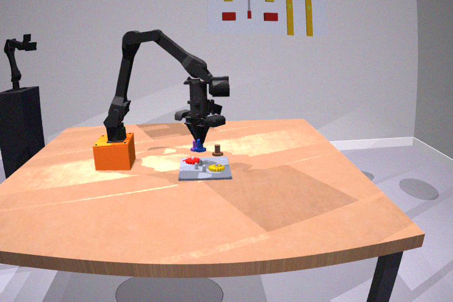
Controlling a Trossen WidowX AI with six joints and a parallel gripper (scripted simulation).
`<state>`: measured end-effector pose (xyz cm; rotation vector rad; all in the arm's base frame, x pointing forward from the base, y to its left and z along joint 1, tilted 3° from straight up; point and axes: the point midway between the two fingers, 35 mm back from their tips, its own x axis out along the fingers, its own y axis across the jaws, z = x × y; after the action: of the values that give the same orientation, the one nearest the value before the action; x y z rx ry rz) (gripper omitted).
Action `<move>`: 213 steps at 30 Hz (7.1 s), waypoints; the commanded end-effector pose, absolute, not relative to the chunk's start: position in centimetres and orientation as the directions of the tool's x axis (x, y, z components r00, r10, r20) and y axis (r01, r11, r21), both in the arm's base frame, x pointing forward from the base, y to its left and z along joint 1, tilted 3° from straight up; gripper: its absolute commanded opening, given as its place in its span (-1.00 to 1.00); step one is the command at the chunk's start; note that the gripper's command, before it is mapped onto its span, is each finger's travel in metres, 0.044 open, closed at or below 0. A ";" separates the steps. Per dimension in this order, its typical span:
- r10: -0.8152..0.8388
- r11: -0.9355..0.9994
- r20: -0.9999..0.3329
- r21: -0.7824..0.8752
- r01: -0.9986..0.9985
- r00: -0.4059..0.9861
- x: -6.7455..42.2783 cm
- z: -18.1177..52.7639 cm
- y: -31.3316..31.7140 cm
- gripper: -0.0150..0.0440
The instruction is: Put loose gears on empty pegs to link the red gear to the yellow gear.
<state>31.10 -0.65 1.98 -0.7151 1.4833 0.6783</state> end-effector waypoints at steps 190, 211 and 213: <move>-0.022 0.973 -1.000 -0.020 -0.228 -0.009 36.5 -2.5 13.2 -0.49; -0.022 0.973 -1.000 -0.019 -0.228 -0.008 36.7 4.7 13.6 -0.49; -0.022 0.973 -1.000 -0.019 -0.228 -0.008 36.6 5.4 13.6 -0.49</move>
<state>36.57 13.49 4.17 -0.2075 1.5806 0.1661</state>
